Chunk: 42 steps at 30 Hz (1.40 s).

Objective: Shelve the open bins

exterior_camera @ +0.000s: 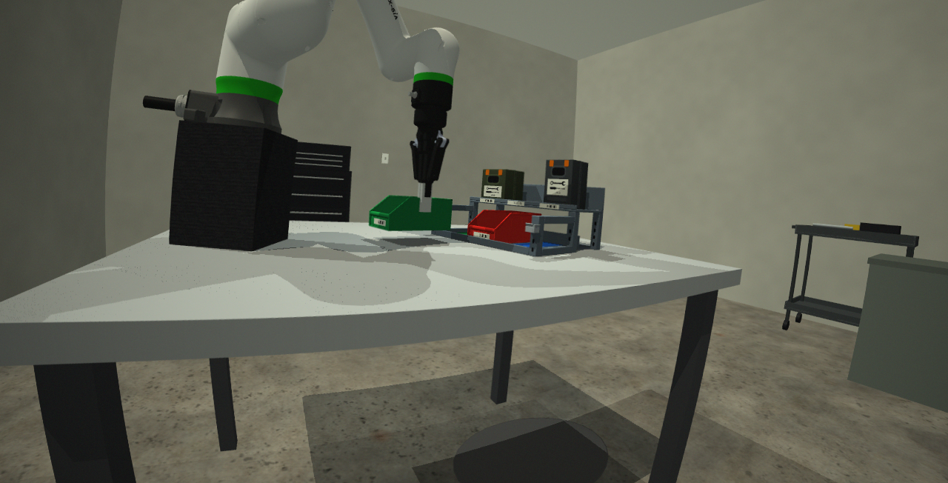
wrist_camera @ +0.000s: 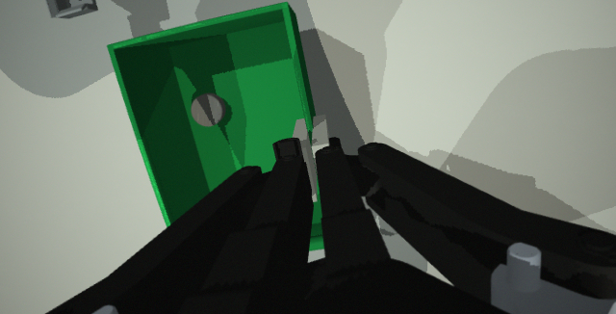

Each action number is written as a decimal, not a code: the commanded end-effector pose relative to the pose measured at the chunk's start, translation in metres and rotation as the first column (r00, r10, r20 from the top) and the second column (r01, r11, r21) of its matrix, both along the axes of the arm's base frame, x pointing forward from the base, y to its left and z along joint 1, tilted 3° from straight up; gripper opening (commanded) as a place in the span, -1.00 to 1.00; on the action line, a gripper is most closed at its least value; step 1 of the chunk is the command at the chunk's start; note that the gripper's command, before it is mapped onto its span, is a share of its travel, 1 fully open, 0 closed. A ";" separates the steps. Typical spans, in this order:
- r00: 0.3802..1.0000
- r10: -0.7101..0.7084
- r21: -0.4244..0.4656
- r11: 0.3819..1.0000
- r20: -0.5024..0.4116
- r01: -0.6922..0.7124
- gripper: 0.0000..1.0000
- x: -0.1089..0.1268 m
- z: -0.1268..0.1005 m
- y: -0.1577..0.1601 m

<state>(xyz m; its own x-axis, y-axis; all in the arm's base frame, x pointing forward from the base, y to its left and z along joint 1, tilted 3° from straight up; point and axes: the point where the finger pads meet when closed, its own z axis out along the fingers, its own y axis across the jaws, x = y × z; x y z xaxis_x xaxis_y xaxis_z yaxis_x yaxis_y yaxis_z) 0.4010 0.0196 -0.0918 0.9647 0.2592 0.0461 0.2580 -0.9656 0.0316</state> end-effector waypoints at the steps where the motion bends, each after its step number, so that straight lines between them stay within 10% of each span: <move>1: 1.000 0.000 0.000 1.000 0.000 0.000 -1.00 -0.001 0.000 0.005; 42: 1.000 0.000 0.000 1.000 0.000 0.000 -1.00 -0.007 -0.001 0.024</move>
